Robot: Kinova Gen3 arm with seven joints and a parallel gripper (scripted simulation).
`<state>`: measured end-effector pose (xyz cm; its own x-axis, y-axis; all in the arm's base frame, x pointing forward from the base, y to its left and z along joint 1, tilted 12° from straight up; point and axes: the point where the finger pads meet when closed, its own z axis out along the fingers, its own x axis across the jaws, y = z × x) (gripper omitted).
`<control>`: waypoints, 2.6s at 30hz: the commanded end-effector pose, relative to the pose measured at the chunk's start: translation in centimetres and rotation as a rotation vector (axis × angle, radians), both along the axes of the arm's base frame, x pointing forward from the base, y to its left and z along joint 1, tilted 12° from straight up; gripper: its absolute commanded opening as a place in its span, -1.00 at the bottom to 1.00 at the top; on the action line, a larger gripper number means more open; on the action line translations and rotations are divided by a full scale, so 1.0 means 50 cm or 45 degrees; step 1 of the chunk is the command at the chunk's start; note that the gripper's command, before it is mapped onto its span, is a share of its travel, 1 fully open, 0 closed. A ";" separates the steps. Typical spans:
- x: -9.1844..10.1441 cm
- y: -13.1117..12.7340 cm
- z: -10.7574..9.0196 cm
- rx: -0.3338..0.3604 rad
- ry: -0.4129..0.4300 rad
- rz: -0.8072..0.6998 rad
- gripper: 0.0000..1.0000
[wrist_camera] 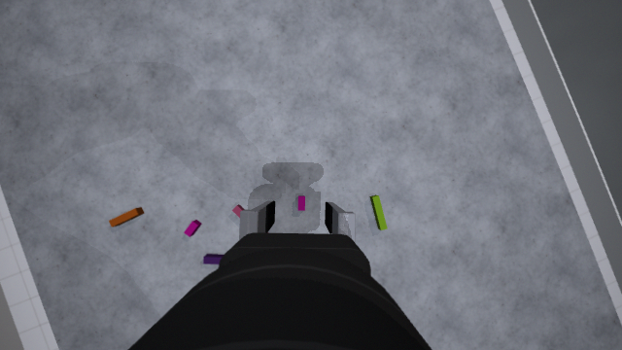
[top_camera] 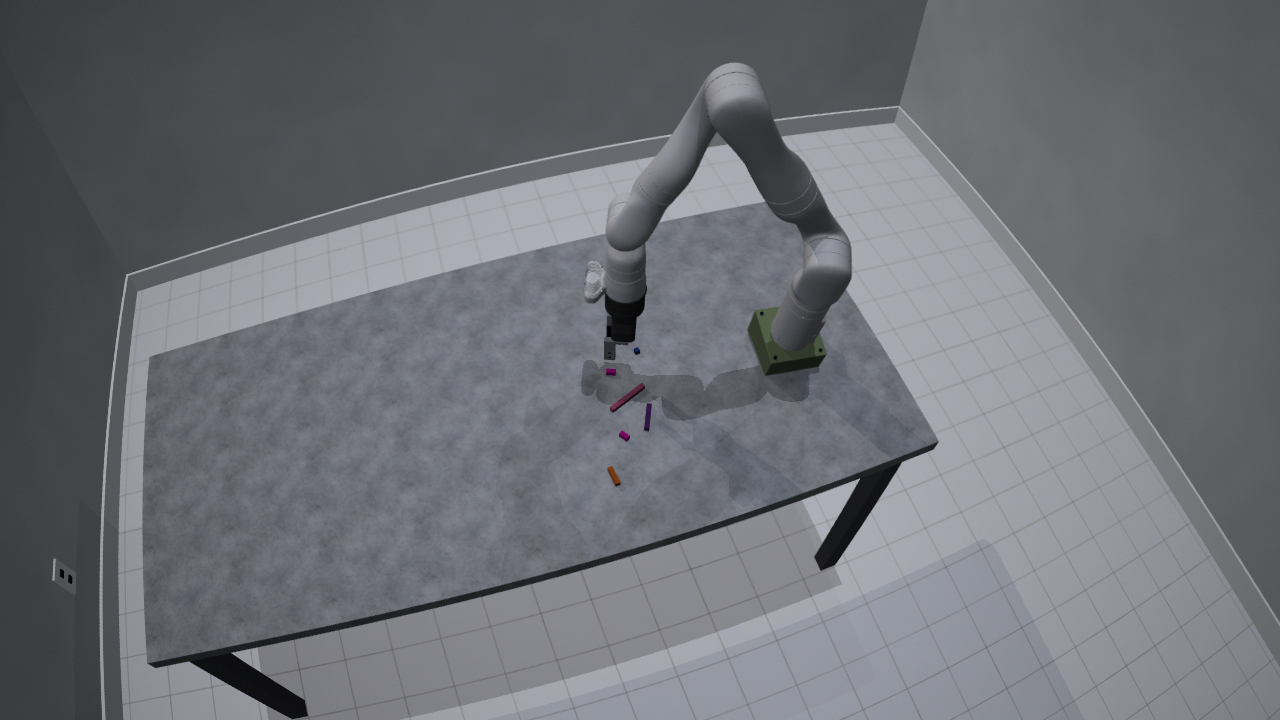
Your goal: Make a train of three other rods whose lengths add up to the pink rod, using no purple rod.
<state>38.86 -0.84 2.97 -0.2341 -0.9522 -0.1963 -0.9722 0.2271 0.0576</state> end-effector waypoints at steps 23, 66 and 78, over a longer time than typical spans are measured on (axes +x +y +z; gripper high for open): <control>0.025 0.134 0.013 -0.010 0.057 -0.317 1.00; 0.004 0.315 0.026 -0.004 0.146 -0.761 0.07; 0.004 0.315 0.026 -0.004 0.146 -0.761 0.07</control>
<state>38.68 14.81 4.08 -0.7388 -0.6617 -0.1280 -0.6739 0.7223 0.1555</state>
